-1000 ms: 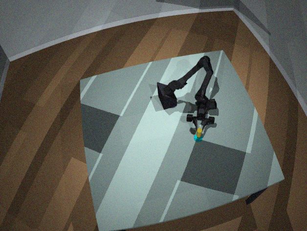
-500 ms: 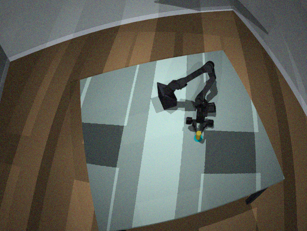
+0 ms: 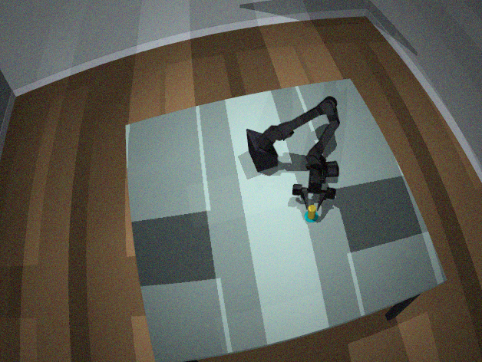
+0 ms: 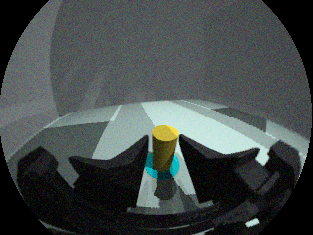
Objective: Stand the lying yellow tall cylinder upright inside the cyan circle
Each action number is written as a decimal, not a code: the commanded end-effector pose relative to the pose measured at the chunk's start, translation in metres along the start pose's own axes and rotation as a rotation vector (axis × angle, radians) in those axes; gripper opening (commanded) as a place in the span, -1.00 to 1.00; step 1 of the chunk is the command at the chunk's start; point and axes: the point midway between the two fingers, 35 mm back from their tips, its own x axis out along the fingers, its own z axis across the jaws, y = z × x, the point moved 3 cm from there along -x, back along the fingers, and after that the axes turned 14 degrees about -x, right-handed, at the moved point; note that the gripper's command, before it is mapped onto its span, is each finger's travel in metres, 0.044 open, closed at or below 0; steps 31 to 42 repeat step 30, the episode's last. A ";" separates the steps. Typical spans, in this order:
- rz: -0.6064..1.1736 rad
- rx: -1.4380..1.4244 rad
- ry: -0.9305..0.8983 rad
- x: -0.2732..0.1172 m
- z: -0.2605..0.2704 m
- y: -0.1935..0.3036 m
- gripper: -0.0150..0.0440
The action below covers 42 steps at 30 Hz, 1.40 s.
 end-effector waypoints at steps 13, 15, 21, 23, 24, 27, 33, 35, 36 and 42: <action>-0.003 0.007 0.002 0.000 -0.001 -0.012 0.86; -0.003 0.009 0.002 0.000 -0.002 -0.022 0.86; -0.005 0.011 0.002 -0.003 -0.009 -0.051 0.86; -0.007 0.012 0.002 -0.004 -0.011 -0.060 0.86; -0.008 0.012 0.001 -0.005 -0.013 -0.064 0.86; -0.011 0.012 0.000 -0.007 -0.018 -0.077 0.86; -0.015 0.011 -0.001 -0.009 -0.022 -0.087 0.86; -0.015 0.011 -0.001 -0.009 -0.022 -0.087 0.86; -0.015 0.011 -0.001 -0.009 -0.022 -0.087 0.86; -0.015 0.011 -0.001 -0.009 -0.022 -0.087 0.86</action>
